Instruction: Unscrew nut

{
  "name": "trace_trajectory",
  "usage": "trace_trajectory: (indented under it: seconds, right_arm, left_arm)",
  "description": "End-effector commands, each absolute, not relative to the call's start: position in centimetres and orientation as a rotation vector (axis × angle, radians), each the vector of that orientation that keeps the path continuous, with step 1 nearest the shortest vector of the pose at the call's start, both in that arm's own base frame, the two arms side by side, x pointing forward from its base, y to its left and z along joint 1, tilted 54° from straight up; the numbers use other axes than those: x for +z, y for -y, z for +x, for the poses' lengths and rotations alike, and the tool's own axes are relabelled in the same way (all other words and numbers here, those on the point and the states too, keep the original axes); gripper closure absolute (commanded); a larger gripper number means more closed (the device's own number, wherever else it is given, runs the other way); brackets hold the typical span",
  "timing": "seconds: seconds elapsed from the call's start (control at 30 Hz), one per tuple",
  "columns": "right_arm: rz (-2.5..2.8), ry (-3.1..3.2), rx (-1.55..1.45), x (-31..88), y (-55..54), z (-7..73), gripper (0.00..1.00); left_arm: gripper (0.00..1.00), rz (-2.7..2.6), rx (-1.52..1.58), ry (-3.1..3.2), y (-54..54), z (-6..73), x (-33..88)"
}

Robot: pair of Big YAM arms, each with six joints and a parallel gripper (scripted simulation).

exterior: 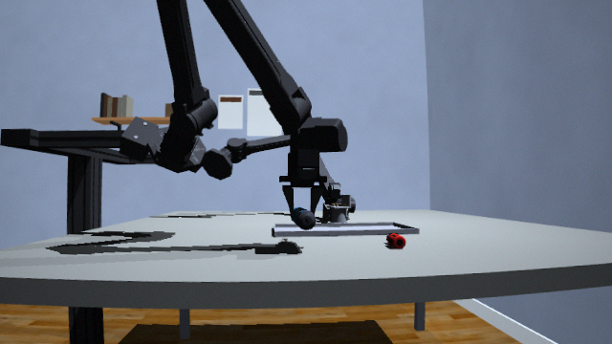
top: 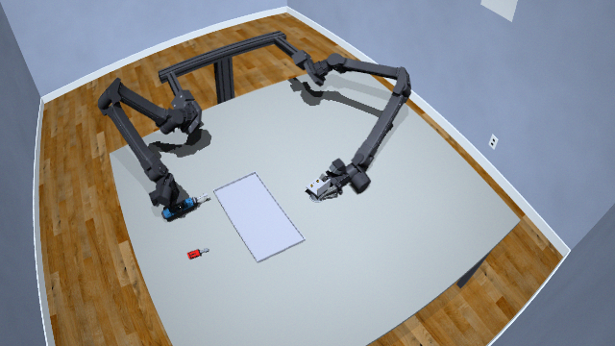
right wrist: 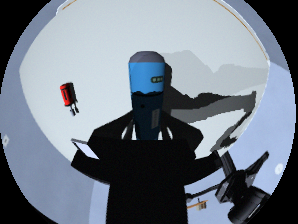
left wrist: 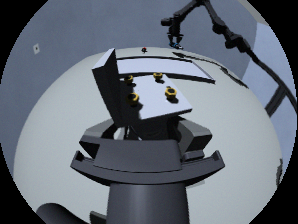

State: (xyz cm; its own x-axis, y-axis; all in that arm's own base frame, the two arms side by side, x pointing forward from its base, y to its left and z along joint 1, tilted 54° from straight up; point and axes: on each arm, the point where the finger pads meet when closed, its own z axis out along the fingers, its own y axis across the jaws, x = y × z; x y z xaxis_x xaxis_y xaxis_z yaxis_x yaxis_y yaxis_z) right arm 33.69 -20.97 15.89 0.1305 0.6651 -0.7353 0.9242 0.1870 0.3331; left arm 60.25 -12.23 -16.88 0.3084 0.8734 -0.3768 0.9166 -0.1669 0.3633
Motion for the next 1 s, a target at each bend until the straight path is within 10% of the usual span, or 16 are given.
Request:
trace_trajectory:
  seconds: [0.0,0.97]
  right_arm:
    - [1.541,-1.596,-0.382,15.8,21.7,34.1,0.58]
    - [1.529,-1.581,-0.365,15.2,23.3,35.4,0.58]
  left_arm:
    - [0.41,2.060,-0.103,-1.569,12.8,60.5,-16.6]
    - [0.41,2.060,-0.103,-1.569,12.8,60.5,-16.6]
